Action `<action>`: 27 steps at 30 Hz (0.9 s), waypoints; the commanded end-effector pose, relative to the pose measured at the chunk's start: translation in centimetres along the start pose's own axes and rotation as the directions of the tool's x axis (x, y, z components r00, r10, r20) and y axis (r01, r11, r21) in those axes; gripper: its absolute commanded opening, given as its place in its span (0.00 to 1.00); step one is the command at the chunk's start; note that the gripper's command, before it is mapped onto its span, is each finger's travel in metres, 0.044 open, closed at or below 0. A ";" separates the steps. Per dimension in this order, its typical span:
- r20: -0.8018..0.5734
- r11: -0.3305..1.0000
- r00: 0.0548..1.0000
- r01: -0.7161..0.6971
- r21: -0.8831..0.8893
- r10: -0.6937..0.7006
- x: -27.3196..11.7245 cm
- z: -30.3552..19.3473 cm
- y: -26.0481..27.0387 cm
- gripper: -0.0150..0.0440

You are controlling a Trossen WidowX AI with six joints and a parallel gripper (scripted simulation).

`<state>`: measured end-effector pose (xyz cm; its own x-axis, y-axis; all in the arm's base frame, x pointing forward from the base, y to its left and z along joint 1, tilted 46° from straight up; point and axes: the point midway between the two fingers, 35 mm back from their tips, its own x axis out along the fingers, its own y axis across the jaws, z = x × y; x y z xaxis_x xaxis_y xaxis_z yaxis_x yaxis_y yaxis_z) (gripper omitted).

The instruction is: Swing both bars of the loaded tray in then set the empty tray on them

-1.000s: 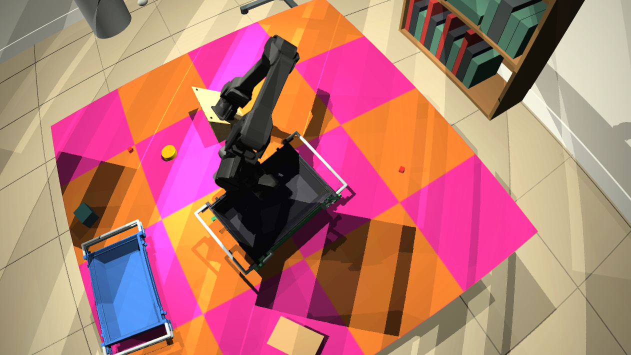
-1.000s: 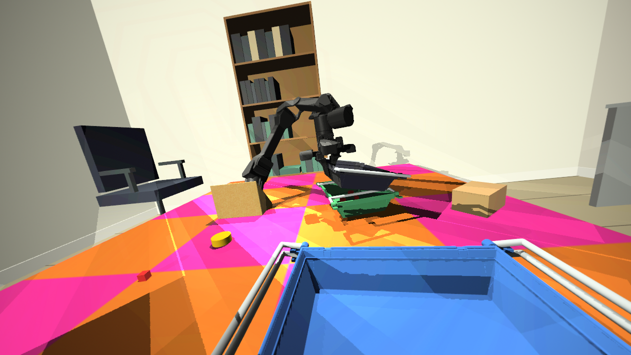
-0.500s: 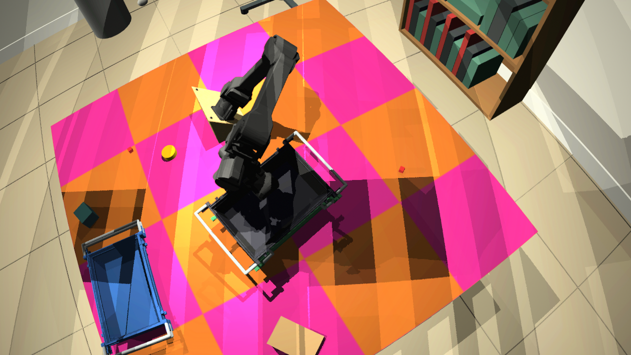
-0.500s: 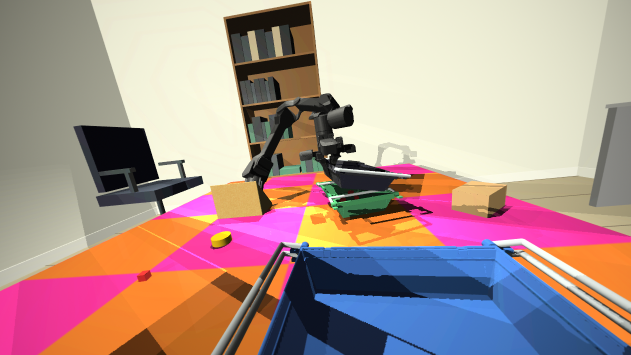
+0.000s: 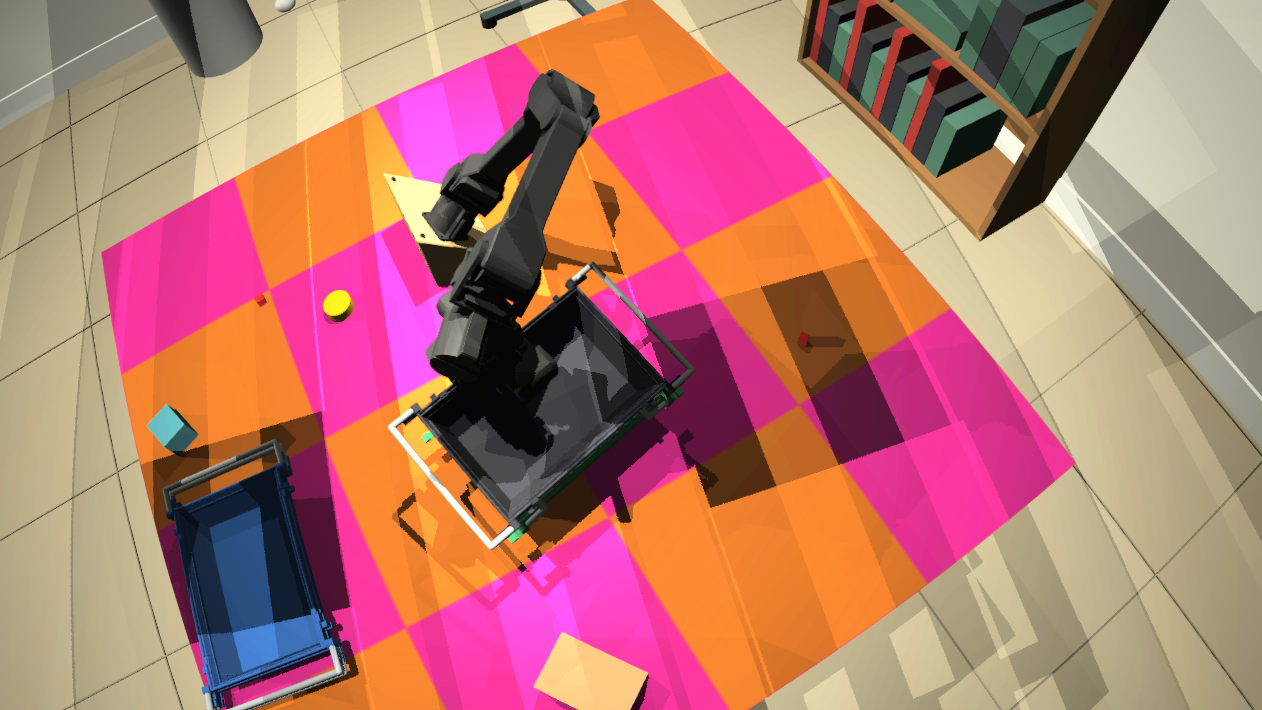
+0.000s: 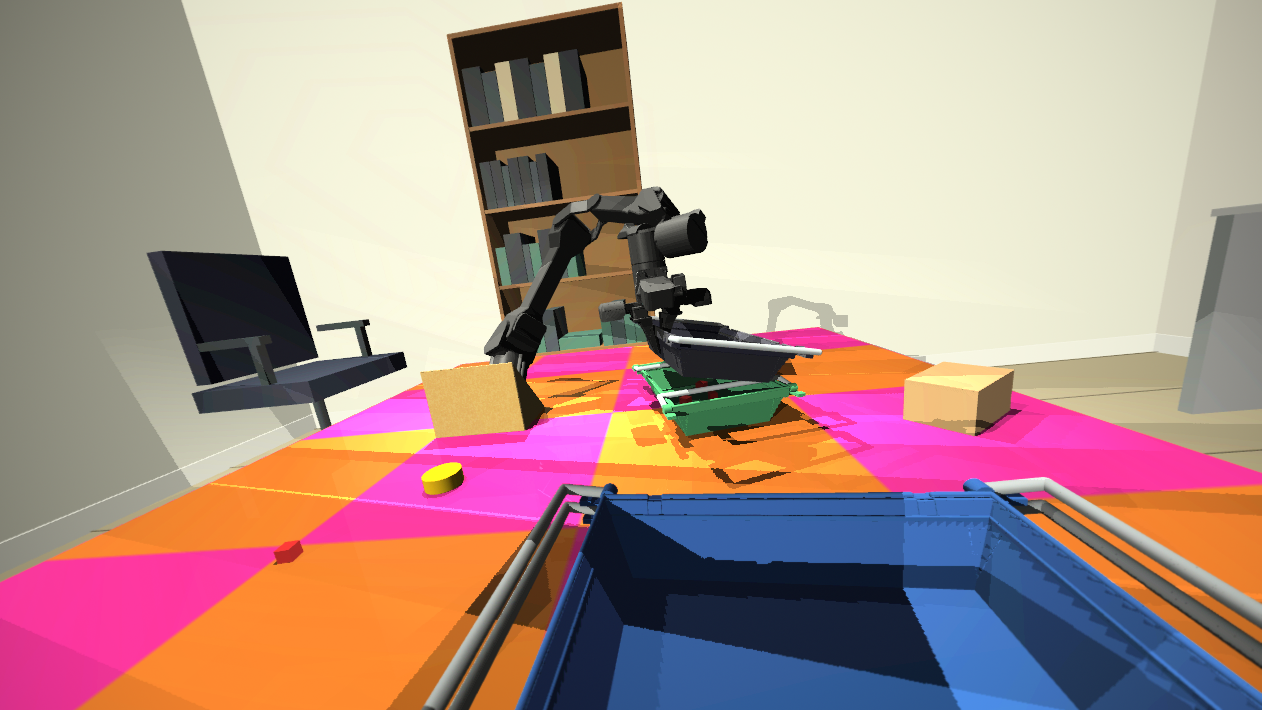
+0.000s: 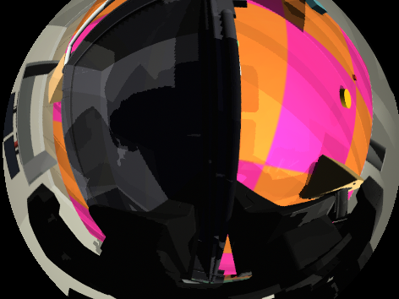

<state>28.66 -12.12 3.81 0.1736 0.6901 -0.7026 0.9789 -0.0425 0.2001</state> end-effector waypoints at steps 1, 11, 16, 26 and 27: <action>-0.006 1.000 1.000 0.030 -0.001 -0.030 0.6 -0.4 -0.3 0.25; -0.001 1.000 1.000 0.004 0.000 -0.004 0.2 -0.1 -0.1 0.25; -0.005 1.000 1.000 0.023 -0.001 -0.023 1.1 -0.4 -0.5 0.25; -0.007 1.000 1.000 0.030 -0.001 -0.030 1.4 -0.5 -0.6 0.25; -0.007 1.000 1.000 0.030 -0.001 -0.030 1.4 -0.5 -0.6 0.25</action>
<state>28.49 -11.60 3.35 0.1767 0.6893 -0.7026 0.9785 -0.0459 0.2011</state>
